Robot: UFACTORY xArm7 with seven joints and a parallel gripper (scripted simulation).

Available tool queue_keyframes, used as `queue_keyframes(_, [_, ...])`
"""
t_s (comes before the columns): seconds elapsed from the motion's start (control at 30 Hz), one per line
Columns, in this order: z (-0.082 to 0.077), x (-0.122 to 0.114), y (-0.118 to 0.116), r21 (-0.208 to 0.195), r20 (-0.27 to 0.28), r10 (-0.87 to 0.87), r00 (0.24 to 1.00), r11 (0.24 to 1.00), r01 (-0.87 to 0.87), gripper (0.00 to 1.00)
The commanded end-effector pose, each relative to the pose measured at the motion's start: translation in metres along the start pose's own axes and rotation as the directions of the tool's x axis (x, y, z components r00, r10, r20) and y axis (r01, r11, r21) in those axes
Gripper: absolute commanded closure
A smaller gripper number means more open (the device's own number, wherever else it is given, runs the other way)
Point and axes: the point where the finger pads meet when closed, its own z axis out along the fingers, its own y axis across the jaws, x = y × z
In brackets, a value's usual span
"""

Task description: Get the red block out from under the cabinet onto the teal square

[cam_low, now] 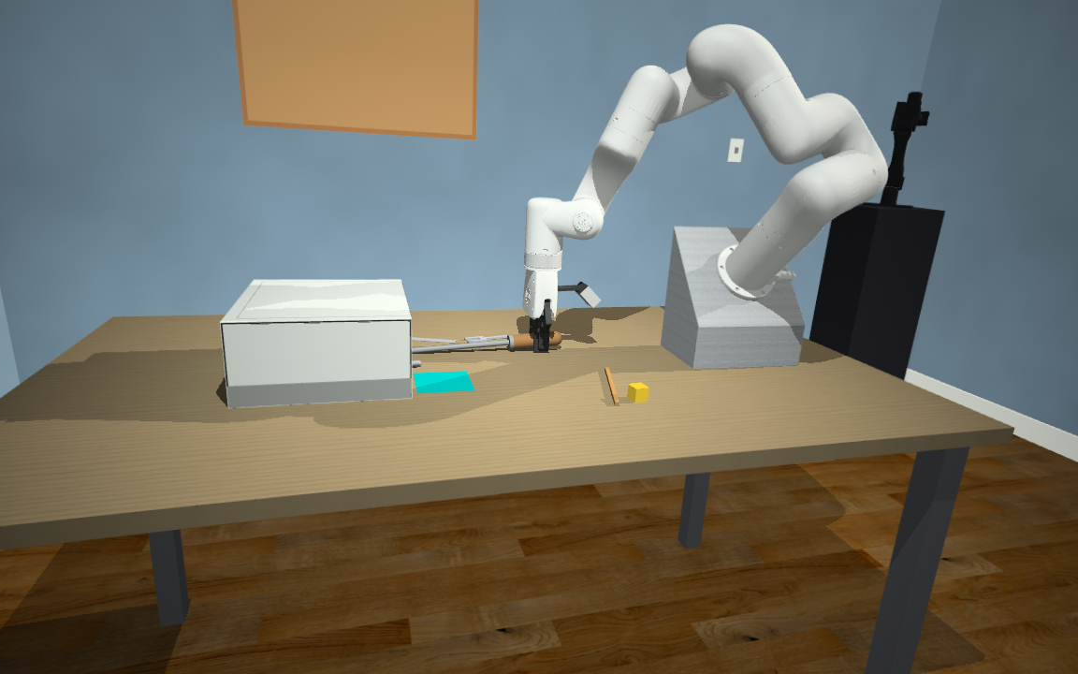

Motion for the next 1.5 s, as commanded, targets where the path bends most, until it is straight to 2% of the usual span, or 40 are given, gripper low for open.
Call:
queue_keyframes(0.0, [-0.001,-0.008,-0.001,0.002,0.003,0.001,1.000,1.000,-0.001,1.00])
queue_keyframes(1.47, [-0.002,-0.129,-0.001,0.002,0.003,0.002,1.000,1.000,-0.002,1.00])
